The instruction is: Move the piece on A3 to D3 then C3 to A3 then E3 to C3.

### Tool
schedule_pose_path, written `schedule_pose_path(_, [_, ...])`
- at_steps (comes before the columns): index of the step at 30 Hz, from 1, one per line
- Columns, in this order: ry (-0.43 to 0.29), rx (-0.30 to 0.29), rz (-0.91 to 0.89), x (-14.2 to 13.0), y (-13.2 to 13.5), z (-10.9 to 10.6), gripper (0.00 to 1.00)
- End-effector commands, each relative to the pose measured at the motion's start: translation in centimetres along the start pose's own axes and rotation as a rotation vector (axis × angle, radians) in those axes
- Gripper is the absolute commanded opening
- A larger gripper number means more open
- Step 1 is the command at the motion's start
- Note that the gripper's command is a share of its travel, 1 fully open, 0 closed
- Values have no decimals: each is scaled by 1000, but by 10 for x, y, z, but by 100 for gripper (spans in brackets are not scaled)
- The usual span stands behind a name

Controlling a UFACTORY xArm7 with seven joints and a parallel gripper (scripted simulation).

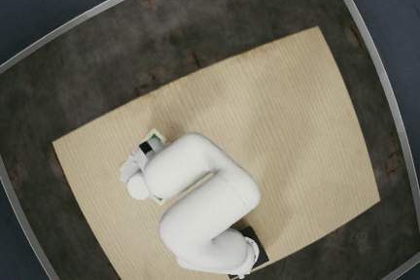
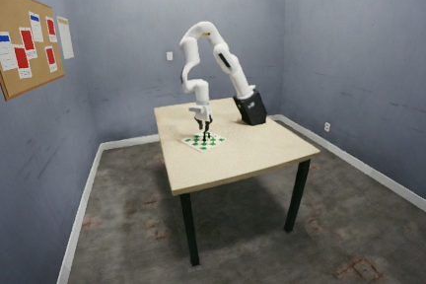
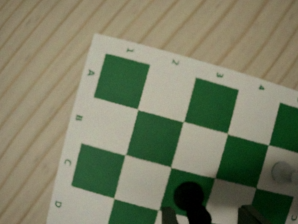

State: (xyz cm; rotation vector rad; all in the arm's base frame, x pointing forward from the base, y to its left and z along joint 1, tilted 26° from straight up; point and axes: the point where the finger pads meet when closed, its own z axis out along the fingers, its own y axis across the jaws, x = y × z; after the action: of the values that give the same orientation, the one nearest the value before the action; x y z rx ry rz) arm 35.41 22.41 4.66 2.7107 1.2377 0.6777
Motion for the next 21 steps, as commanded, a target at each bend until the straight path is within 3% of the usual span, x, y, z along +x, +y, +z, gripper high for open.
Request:
schedule_pose_path(1, [2, -1, -1, 1, 0, 1, 43])
schedule_pose_path(21, [2, 0, -1, 1, 0, 34, 43])
